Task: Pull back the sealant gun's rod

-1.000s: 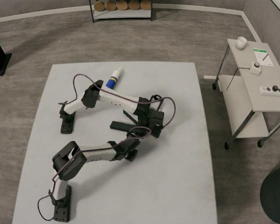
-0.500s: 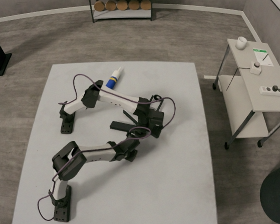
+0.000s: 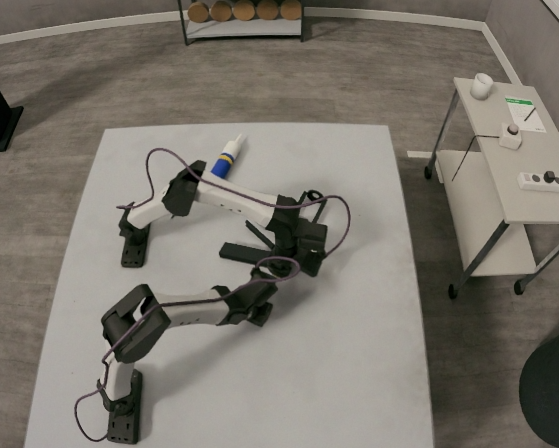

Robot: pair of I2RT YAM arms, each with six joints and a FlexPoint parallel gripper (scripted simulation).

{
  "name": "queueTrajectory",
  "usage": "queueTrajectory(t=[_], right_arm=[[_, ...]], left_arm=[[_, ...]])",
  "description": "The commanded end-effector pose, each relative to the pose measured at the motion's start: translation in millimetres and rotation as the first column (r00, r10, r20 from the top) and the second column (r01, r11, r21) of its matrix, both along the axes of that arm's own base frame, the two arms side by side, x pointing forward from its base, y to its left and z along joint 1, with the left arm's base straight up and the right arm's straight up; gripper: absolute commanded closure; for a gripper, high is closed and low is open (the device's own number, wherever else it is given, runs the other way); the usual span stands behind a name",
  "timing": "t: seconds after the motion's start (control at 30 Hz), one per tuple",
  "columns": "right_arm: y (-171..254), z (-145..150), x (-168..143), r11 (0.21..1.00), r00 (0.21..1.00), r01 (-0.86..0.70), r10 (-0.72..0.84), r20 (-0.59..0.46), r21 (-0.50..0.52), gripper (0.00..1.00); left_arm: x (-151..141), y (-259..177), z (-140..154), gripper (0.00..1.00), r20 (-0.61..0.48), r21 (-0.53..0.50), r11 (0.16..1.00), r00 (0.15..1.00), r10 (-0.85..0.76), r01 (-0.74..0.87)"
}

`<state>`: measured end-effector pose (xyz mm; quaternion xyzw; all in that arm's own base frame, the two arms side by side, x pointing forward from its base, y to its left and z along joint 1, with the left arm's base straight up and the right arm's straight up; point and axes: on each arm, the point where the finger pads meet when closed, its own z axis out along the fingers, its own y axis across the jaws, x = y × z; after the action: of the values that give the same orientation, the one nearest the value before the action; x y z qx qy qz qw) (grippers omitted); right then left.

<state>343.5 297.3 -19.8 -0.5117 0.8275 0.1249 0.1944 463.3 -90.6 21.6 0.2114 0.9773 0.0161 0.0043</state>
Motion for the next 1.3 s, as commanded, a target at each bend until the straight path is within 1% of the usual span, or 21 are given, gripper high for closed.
queueTrajectory(t=[0.0,0.2,0.23,0.37,0.47,0.83,1.0,1.07,1.2,1.23,1.27], right_arm=[[-26,0,-12,0.998,0.999,0.014,-0.016,-0.030,-0.066,0.73],[-43,-5,-23,0.995,0.998,0.018,-0.024,-0.057,-0.098,0.73],[-46,-5,-25,0.994,0.998,0.019,-0.025,-0.062,-0.104,0.73],[-51,-6,-30,0.995,0.997,0.016,-0.023,-0.072,-0.103,0.73],[-63,-8,-38,0.991,0.995,0.018,-0.030,-0.091,-0.133,0.73],[-88,-8,-52,0.993,0.996,0.017,-0.028,-0.089,-0.120,0.73],[-92,-8,-54,0.993,0.996,0.017,-0.028,-0.090,-0.120,0.73],[-94,-8,-56,0.993,0.996,0.018,-0.028,-0.090,-0.120,0.73],[-97,-7,-56,0.994,0.996,0.017,-0.026,-0.081,-0.108,0.73],[-97,-7,-56,0.994,0.997,0.017,-0.025,-0.078,-0.105,0.73],[-98,-6,-56,0.995,0.997,0.017,-0.024,-0.075,-0.102,0.73]], left_arm=[[22,24,9,0.54,0.085,0.059,0.997,0.996,0.038,-0.043],[25,28,10,0.54,0.099,0.079,0.996,0.994,0.041,-0.049],[23,31,-4,0.54,0.073,0.091,0.995,0.996,0.042,-0.049],[24,32,-4,0.54,0.077,0.096,0.994,0.996,0.044,-0.051],[24,38,-4,0.54,0.075,0.114,0.992,0.996,0.049,-0.058],[27,44,-3,0.54,0.087,0.129,0.989,0.994,0.058,-0.069],[25,41,-4,0.54,0.082,0.121,0.990,0.995,0.055,-0.065],[29,45,-3,0.54,0.098,0.129,0.989,0.993,0.061,-0.073],[20,40,-8,0.54,0.064,0.118,0.991,0.997,0.053,-0.060],[23,38,6,0.54,0.091,0.109,0.992,0.994,0.053,-0.063],[22,37,6,0.54,0.089,0.107,0.992,0.995,0.052,-0.061]])
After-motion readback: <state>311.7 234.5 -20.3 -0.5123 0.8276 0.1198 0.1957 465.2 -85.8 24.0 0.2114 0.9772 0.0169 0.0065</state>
